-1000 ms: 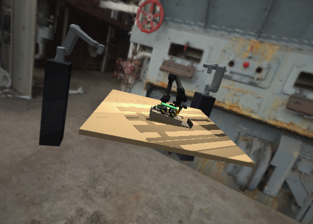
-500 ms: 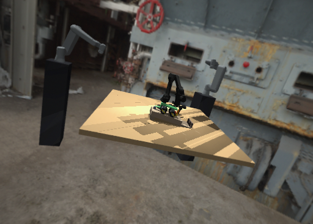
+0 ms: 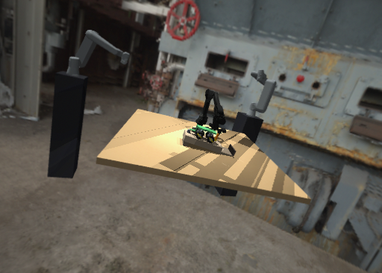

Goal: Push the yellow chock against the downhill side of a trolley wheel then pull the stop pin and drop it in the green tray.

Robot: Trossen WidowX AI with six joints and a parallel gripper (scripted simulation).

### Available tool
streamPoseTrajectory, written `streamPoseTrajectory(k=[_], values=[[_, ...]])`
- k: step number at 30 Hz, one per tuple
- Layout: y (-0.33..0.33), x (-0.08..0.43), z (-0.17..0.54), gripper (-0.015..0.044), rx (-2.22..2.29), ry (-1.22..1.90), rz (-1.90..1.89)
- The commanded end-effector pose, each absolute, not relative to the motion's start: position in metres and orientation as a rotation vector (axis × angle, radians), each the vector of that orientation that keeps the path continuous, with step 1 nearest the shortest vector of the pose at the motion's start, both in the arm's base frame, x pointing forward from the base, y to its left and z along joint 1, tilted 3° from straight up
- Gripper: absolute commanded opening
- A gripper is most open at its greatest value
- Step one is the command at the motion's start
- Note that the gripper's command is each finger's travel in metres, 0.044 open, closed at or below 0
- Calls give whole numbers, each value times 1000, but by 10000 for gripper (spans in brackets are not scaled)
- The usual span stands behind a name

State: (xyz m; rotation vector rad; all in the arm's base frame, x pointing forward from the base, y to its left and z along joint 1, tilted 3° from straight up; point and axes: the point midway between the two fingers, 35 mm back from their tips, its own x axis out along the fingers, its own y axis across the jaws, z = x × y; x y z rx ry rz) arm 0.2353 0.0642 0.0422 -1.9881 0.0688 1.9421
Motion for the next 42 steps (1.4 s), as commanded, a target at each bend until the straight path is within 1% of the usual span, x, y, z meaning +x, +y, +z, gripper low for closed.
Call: streamPoseTrajectory(k=[1,42], values=[[62,234,40,190,-1985,63,1944],[45,230,27,190,-1985,65,1946]])
